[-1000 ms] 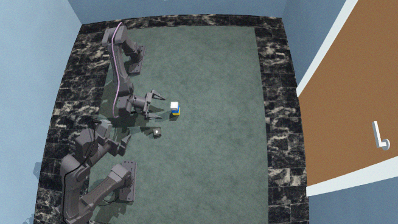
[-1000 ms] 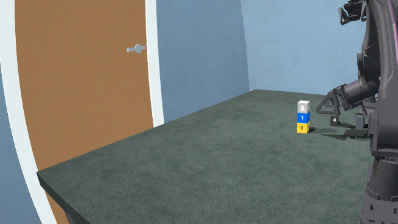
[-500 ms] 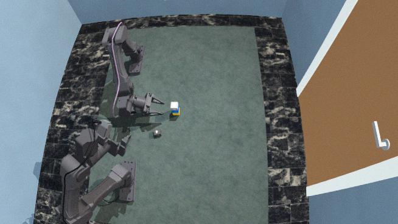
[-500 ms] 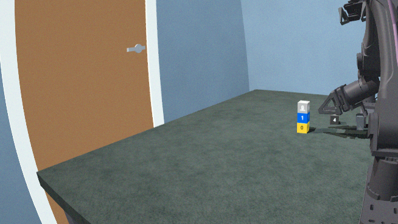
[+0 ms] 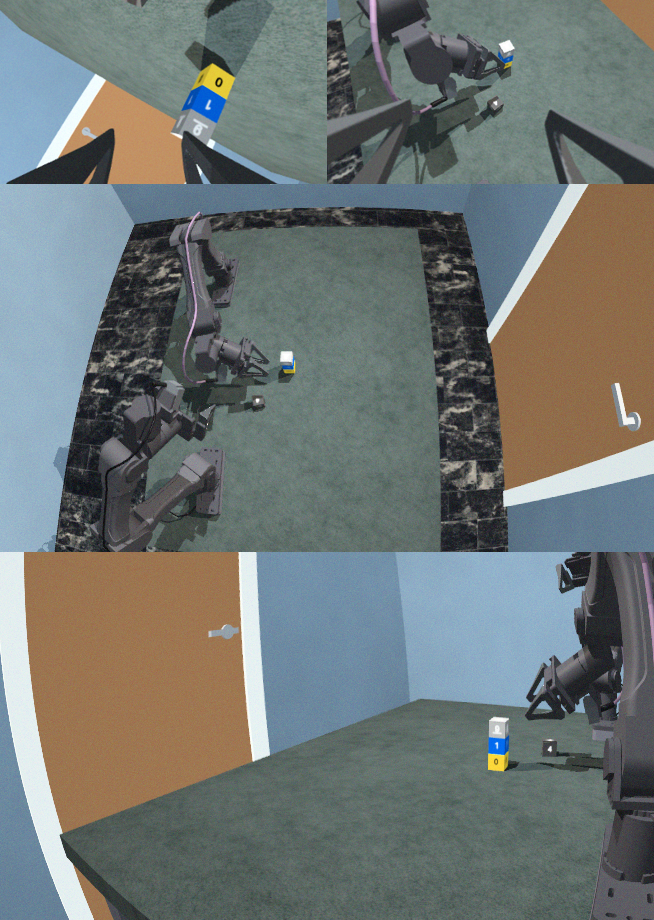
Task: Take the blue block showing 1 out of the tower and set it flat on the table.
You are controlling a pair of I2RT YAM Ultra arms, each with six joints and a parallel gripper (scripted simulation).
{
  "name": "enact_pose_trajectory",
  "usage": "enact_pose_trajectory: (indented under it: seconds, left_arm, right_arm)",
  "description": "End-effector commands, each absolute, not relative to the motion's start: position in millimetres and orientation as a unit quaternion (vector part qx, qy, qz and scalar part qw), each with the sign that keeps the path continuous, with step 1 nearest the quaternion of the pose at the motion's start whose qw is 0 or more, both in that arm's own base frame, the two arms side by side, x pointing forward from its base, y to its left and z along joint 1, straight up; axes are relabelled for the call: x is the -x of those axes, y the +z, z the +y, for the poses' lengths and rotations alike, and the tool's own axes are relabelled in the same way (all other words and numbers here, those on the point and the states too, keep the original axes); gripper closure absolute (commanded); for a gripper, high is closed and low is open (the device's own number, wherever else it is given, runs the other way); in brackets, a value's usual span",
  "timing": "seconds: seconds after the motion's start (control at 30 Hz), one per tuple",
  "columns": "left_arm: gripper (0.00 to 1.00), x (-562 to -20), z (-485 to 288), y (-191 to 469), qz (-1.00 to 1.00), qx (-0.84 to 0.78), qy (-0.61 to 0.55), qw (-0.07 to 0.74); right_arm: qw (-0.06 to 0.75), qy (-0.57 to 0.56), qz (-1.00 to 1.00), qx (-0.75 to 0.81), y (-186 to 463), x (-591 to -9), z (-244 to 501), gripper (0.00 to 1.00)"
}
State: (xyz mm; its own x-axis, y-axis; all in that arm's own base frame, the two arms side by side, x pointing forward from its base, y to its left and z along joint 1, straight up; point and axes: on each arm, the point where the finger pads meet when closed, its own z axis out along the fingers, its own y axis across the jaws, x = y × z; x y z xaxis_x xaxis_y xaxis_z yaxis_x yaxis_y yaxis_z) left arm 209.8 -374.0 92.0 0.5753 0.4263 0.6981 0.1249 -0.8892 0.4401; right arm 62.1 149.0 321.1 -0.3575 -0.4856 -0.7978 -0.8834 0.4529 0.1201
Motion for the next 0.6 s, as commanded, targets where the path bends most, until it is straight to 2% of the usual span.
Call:
enact_pose_trajectory:
  seconds: [0.0,0.57]
  left_arm:
    - [0.45,-216.2,-380.7,99.4,0.268,-0.862,0.381,0.201]
    - [0.45,-233.8,-380.6,96.5,0.537,-0.773,0.244,0.233]
  right_arm:
    - [0.352,0.281,0.772,0.449,317.0,-59.2,147.5,0.0]
    - [0.352,0.281,0.772,0.449,317.0,-59.2,147.5,0.0]
